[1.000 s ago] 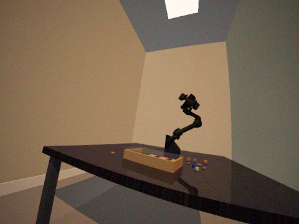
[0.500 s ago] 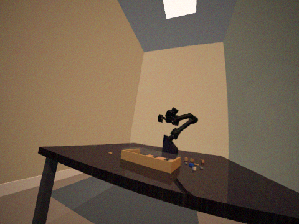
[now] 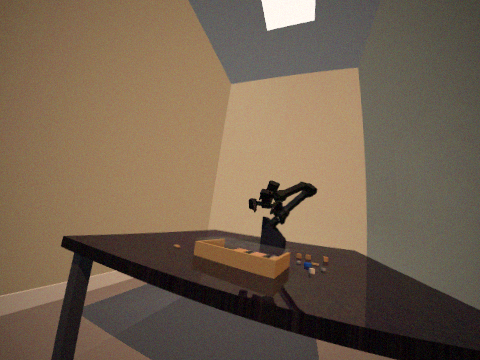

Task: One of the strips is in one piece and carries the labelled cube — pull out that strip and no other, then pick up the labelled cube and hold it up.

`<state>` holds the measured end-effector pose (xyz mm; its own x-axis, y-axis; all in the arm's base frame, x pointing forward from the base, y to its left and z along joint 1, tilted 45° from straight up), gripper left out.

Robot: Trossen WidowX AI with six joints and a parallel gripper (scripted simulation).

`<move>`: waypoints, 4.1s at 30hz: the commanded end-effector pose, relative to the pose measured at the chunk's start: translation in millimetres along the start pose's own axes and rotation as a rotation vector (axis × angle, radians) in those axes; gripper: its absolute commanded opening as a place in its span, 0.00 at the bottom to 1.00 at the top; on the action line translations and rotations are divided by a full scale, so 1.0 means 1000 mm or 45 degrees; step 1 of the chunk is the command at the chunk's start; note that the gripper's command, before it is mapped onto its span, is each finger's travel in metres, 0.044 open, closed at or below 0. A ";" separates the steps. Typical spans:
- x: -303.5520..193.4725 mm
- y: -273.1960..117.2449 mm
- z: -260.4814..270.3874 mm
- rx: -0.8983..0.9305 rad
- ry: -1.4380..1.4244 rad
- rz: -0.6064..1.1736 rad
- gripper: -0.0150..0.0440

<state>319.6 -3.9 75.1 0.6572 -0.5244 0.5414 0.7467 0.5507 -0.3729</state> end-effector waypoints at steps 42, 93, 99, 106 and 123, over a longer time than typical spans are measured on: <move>-0.052 0.142 0.105 -0.208 0.215 1.205 0.25; -0.103 0.174 0.104 -0.204 0.217 1.206 0.25; -0.103 0.174 0.104 -0.204 0.217 1.206 0.25; -0.104 0.175 0.104 -0.204 0.217 1.206 0.25; -0.105 0.175 0.104 -0.204 0.217 1.206 0.25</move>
<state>371.8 213.3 32.9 0.9895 -0.0043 -0.1447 -0.0994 0.7068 -0.7004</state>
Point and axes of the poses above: the point midway between the two fingers, 35 mm back from their tips, its own y axis out along the fingers, its own z axis across the jaws, x = y × z, the point moved 1 cm from there along -y, back along the fingers, and after that the axes turned 5 degrees about y, right-handed, at the moved point
